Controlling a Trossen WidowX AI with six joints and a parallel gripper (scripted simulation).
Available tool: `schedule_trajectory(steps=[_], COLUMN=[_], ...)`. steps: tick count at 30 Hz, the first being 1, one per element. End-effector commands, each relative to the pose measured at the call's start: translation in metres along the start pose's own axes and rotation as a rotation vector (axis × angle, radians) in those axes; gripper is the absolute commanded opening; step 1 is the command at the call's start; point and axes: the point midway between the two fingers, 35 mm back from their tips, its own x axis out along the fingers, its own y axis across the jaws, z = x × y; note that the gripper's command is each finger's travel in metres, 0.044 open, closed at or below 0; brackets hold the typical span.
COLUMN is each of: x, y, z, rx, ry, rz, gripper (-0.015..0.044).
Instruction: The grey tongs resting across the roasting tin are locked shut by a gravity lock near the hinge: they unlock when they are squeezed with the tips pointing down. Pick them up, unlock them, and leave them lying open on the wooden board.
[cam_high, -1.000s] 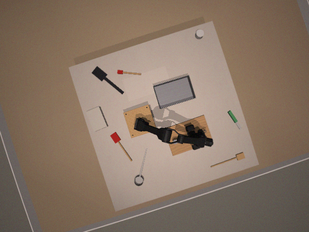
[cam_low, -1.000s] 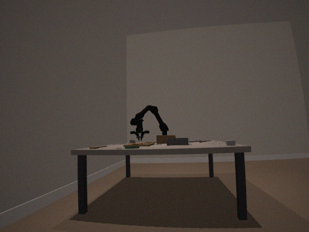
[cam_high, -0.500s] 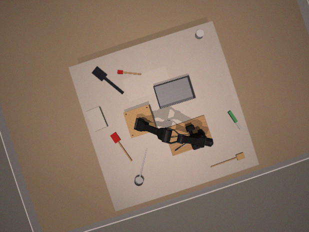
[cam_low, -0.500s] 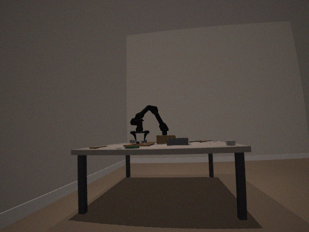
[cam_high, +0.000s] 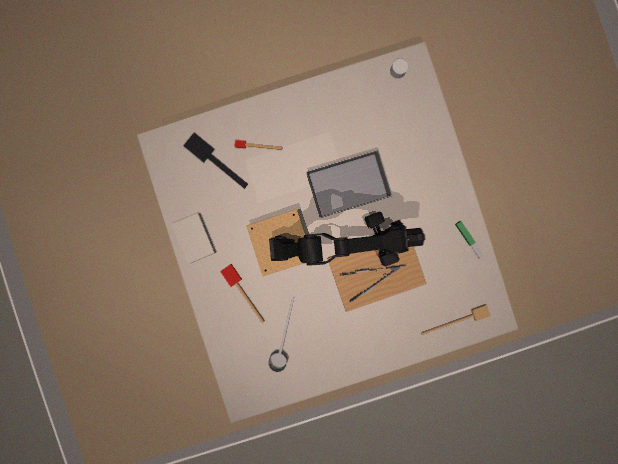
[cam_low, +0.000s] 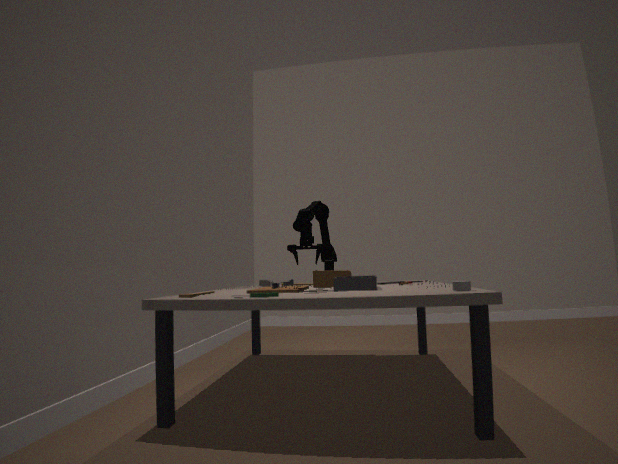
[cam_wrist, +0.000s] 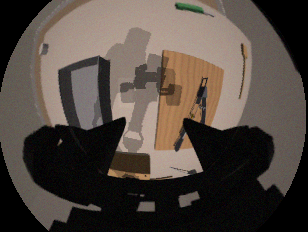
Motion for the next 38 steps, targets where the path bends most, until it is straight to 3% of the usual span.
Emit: schedule_trajectory(steps=[1,6,12,38], x=[-0.003,-0.01,-0.055,-0.055], y=[0.009,0.008,0.008,0.008], z=[-0.009,-0.009,-0.008,-0.008], rx=[0.028,0.026,0.012,0.012], ry=[0.019,0.017,0.004,0.004], rz=[0.005,0.005,0.0,0.0], gripper=[0.044,0.044,0.044,0.044])
